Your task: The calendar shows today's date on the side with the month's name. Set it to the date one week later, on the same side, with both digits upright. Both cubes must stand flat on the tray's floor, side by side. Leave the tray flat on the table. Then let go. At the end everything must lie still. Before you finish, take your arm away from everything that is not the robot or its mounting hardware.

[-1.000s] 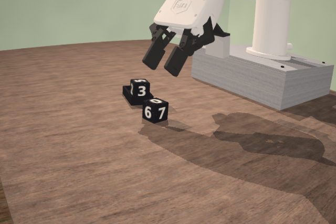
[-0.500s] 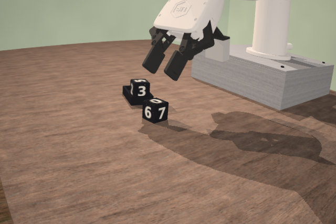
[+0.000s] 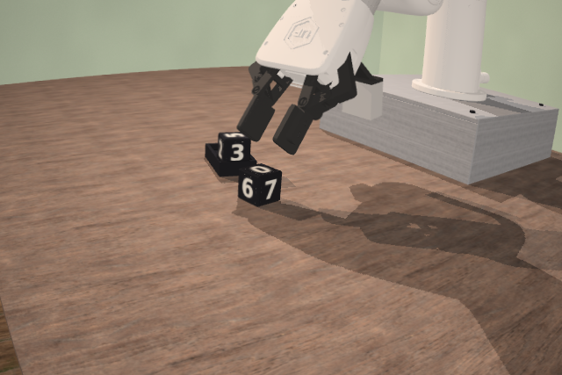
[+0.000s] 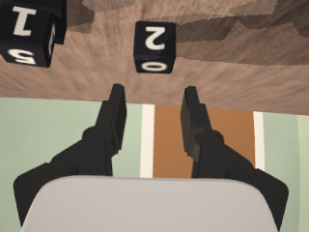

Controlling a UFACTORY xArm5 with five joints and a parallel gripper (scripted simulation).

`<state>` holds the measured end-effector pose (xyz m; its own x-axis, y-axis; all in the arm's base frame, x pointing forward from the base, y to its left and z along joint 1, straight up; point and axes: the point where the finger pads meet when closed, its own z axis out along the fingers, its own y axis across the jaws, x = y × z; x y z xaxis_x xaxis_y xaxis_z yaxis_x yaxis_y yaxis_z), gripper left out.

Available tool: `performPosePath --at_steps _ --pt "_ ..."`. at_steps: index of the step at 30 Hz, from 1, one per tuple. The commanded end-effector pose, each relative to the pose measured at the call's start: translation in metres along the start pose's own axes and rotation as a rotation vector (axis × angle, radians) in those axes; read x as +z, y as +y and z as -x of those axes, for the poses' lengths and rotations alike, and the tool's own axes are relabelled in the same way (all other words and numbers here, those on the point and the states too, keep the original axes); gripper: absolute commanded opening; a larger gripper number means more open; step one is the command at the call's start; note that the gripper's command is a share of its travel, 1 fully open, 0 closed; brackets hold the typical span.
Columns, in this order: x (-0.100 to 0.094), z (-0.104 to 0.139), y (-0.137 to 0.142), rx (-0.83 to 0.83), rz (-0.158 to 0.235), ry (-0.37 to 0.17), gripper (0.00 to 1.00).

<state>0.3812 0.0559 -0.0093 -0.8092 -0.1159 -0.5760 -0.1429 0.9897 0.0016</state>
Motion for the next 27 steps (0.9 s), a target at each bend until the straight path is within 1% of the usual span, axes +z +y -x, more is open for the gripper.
performPosePath --at_steps 1,7,9,18,27 --pt "0.007 -0.004 0.0 0.0 0.0 -0.003 0.49" --pt "0.017 -0.011 0.0 0.0 0.0 -0.003 0.49" --pt "0.017 -0.011 0.0 0.0 0.0 -0.003 0.49" --pt "0.029 -0.019 0.0 0.0 0.0 -0.003 0.49" --pt "0.034 -0.022 0.0 0.0 0.0 -0.003 0.49"
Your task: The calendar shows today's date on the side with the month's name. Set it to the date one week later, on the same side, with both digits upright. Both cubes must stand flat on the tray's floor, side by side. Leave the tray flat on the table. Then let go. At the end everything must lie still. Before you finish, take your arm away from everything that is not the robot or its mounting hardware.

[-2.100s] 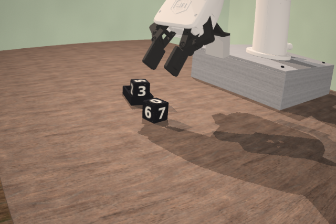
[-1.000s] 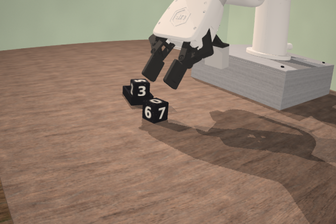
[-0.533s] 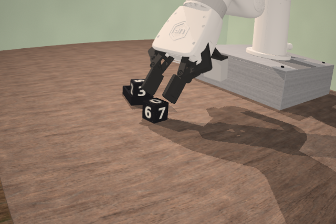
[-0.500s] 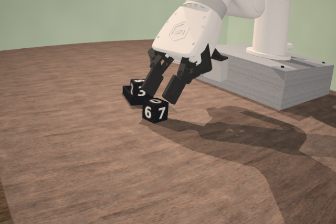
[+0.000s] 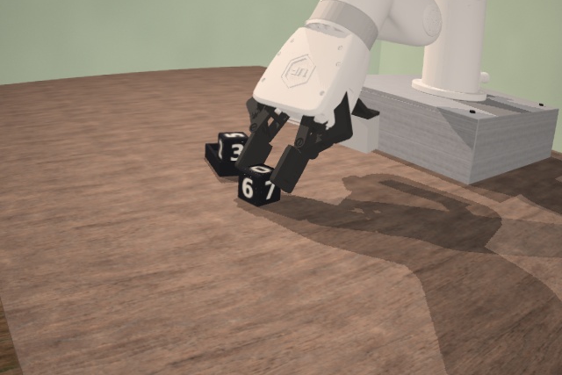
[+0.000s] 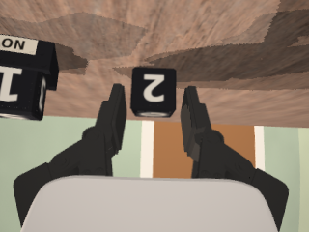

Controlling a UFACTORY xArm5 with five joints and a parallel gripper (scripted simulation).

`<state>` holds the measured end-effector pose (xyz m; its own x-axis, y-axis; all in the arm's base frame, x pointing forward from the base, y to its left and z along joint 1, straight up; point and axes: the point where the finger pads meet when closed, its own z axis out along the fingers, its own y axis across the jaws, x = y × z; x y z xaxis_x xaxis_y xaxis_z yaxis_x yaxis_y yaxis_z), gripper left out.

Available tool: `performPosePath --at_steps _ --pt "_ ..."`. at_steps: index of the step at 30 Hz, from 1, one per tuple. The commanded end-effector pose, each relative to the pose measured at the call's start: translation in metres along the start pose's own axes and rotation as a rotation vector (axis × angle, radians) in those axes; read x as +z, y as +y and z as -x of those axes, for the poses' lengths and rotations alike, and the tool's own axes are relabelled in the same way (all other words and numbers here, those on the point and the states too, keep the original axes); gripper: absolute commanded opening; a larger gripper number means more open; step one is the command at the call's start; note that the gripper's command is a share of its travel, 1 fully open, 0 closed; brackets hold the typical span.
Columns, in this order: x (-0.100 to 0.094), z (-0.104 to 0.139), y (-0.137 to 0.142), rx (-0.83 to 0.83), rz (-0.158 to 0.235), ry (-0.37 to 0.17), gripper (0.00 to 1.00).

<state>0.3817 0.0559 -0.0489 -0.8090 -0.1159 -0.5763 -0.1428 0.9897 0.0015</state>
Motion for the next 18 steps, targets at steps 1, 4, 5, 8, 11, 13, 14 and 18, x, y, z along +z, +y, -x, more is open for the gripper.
performPosePath --at_steps 1,4,5,8,11,13,14,18 --pt "0.0017 -0.0003 0.0 0.0 0.0 -0.003 0.49" --pt "0.0026 -0.0009 0.0 0.0 0.0 -0.003 0.49" --pt "0.0028 -0.001 0.0 0.0 0.0 -0.003 0.49" --pt "0.003 -0.0012 0.0 0.0 0.0 -0.003 0.49" --pt "0.003 -0.0012 0.0 0.0 0.0 -0.003 0.49" --pt "0.003 -0.0012 0.0 0.0 0.0 -0.003 0.49" --pt "0.003 -0.0012 0.0 0.0 0.0 -0.003 0.49" --pt "0.003 -0.0012 0.0 0.0 0.0 -0.003 0.49"
